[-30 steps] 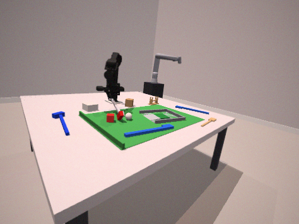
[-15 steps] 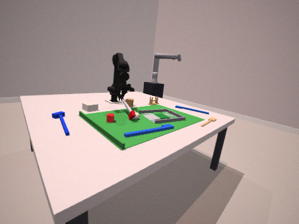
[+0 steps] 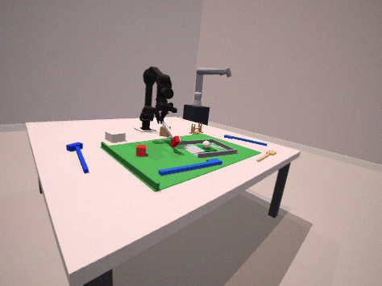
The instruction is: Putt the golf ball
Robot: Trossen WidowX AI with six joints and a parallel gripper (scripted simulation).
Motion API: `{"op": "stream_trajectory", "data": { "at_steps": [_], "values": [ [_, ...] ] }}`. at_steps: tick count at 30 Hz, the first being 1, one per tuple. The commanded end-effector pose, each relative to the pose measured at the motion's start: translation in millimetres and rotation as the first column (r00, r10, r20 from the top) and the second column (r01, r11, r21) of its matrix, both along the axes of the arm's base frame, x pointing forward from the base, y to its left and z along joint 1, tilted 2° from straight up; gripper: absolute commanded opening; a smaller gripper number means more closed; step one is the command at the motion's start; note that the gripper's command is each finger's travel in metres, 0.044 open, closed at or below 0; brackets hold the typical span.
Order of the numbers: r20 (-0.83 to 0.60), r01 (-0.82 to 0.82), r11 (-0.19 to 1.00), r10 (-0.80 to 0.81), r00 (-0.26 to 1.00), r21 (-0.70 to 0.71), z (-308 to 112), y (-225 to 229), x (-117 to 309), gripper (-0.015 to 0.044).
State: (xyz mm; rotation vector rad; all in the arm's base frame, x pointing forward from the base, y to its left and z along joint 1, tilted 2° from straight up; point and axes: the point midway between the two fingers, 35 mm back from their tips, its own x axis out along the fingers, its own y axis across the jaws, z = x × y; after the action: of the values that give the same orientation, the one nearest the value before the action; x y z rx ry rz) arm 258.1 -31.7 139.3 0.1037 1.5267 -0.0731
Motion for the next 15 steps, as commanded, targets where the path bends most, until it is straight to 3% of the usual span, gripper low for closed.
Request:
{"op": "stream_trajectory", "data": {
  "at_steps": [1,6,15],
  "values": [
    [0.018,0.004,1.0,-0.004,1.0,-0.008,19,-1,1,0.0],
    [0.018,0.004,1.0,-0.004,1.0,-0.008,34,-1,-1,0.0],
    [0.005,0.001,1.0,-0.001,1.0,-0.001,25,0,-1,0.0]
  ]
}}
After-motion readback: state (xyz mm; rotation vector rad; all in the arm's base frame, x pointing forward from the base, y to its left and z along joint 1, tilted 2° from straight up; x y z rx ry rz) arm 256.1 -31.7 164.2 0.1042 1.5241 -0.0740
